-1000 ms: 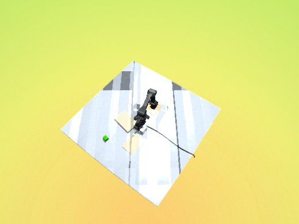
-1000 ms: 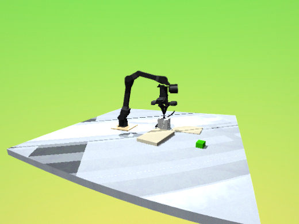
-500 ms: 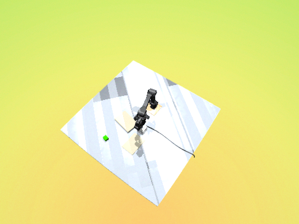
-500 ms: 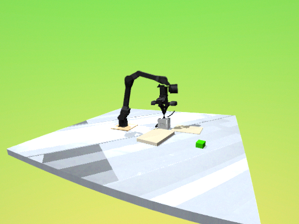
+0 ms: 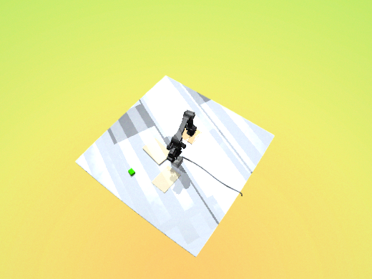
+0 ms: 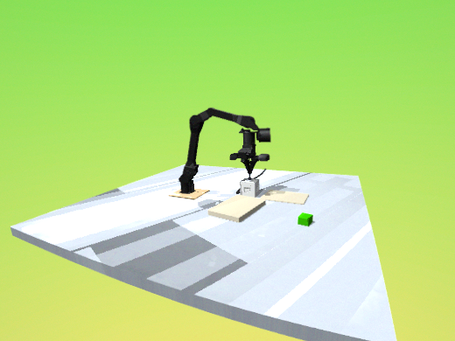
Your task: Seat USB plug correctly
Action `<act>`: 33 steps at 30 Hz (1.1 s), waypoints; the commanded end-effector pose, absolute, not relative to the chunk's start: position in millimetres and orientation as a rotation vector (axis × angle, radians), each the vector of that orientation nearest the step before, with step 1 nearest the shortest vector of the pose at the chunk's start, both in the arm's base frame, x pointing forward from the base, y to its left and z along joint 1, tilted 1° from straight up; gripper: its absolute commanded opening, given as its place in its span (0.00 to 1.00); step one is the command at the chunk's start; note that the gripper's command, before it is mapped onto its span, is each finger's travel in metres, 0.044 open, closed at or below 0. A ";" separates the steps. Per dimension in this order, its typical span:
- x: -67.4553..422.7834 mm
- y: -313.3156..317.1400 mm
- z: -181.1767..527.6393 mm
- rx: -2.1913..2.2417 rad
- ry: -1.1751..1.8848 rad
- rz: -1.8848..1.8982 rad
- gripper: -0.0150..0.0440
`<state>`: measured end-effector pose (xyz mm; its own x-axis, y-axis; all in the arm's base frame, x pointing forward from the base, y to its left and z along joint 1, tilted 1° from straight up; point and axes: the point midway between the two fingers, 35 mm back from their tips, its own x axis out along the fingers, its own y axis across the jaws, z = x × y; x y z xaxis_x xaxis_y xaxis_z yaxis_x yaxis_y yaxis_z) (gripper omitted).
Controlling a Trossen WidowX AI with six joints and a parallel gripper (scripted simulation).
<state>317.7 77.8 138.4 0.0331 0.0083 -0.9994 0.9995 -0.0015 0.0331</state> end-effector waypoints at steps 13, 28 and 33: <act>317.3 77.3 136.5 1.226 1.191 -1.183 0.25; 317.5 77.8 138.3 1.231 1.191 -1.182 0.42; 317.5 77.8 138.3 1.231 1.191 -1.182 0.42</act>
